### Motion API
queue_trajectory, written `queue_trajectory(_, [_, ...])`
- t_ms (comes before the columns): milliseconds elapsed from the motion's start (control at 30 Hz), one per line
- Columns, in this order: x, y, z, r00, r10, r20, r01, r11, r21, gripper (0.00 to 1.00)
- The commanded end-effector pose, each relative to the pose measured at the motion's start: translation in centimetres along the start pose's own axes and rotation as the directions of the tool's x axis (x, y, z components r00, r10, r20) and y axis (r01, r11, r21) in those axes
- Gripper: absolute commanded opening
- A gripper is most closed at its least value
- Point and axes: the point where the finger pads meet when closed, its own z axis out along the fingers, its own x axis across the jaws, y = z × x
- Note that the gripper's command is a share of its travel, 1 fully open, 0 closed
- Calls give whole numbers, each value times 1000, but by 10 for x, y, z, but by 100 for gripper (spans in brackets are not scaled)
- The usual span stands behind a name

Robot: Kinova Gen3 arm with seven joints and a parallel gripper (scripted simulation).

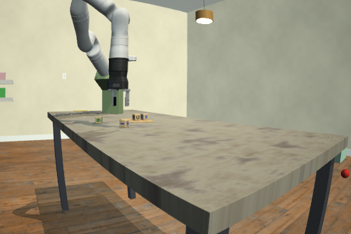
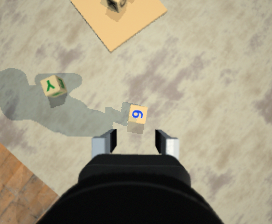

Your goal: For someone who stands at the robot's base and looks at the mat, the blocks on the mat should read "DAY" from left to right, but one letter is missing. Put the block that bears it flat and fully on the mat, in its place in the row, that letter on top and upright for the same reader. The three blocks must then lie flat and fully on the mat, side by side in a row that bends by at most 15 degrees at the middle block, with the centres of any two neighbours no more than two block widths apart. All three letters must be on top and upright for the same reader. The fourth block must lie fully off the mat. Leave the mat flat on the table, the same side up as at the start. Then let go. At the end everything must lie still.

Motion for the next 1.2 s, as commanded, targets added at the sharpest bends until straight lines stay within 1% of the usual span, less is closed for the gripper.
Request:
queue_trajectory(0, [1, 0, -1, 1000, 0, -2, 0, 1000, 0, 100])
queue_trajectory(233, [-3, -1, 0, 1000, 0, 0, 0, 1000, -1, 100])
queue_trajectory(300, [-13, -2, 0, 1000, 1, 3, -1, 1000, -2, 100])
queue_trajectory(400, [-42, -8, 0, 1000, 3, 9, -3, 1000, -6, 100])
queue_trajectory(600, [-116, -31, 0, 1000, 3, 9, -3, 1000, -6, 100])
queue_trajectory(667, [-135, -39, -1, 1000, 1, 5, -1, 1000, -3, 100])
queue_trajectory(733, [-146, -45, -1, 1000, 0, 1, 0, 1000, -1, 100])
queue_trajectory(800, [-146, -45, -1, 1000, 0, 1, 0, 1000, -1, 100])
queue_trajectory(900, [-152, -48, -1, 1000, 0, -2, 0, 1000, 1, 100])
queue_trajectory(1167, [-153, -48, -1, 1000, 0, -2, 0, 1000, 1, 100])
